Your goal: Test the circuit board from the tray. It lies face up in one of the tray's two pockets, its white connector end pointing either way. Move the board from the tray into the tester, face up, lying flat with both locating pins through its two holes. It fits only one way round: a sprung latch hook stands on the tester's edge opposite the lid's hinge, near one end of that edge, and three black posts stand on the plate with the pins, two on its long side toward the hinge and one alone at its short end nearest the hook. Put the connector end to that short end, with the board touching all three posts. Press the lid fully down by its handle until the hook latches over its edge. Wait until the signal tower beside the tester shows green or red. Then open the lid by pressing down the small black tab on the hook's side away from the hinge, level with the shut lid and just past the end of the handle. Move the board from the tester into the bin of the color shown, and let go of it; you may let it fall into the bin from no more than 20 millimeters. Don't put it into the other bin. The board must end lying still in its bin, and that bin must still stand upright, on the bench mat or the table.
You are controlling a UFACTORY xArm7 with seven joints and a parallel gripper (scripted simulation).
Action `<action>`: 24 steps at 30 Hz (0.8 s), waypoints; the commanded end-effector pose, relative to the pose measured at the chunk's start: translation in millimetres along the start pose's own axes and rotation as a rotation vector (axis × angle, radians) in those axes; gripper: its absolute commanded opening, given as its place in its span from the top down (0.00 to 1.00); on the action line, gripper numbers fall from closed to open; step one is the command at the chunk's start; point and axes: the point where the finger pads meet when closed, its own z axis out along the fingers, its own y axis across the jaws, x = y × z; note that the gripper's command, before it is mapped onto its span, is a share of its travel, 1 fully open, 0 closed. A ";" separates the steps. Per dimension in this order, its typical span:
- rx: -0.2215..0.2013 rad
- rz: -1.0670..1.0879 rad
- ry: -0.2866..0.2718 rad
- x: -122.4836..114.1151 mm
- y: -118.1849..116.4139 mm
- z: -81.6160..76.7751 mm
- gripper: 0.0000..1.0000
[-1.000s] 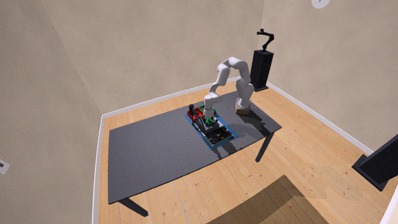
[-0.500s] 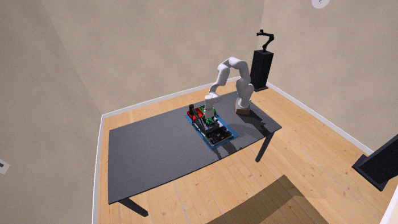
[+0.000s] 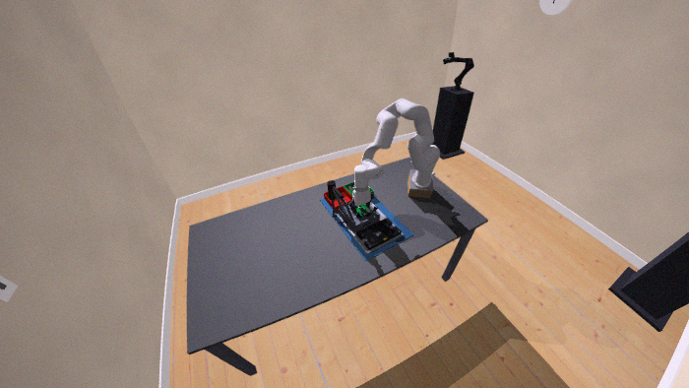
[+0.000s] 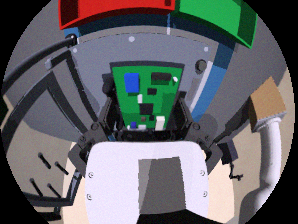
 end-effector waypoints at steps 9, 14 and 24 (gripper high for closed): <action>0.003 0.000 0.001 0.5 -1.2 -0.8 0.00; 0.003 0.000 0.001 0.5 -1.2 -5.0 0.00; 0.003 0.000 0.001 0.5 -1.1 -37.2 0.00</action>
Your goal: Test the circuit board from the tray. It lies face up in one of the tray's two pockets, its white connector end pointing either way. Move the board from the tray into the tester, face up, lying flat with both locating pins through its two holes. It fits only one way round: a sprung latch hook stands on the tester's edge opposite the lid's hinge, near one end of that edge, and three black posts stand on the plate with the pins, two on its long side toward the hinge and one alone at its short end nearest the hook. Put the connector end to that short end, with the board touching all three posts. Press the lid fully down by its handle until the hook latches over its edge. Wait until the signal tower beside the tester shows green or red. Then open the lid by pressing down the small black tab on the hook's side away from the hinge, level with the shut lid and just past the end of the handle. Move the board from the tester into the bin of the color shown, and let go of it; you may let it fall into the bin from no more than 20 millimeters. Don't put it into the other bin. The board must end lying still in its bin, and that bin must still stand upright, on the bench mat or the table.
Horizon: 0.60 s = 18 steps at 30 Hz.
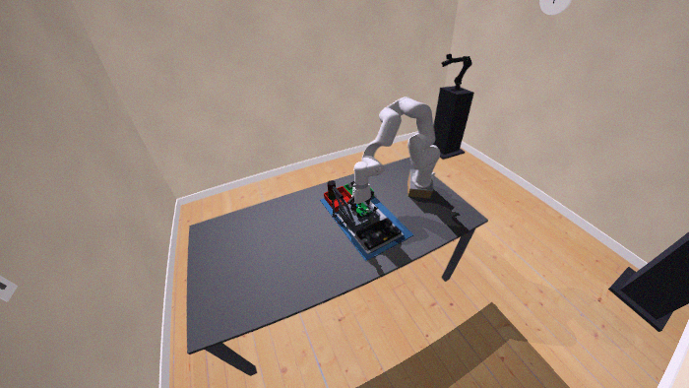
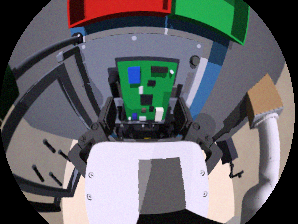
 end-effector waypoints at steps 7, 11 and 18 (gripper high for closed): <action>0.004 0.000 -0.002 0.2 -0.2 -65.5 0.00; 0.004 0.000 -0.002 0.3 -0.1 -84.6 0.00; 0.004 0.000 -0.002 0.3 0.0 -116.6 0.00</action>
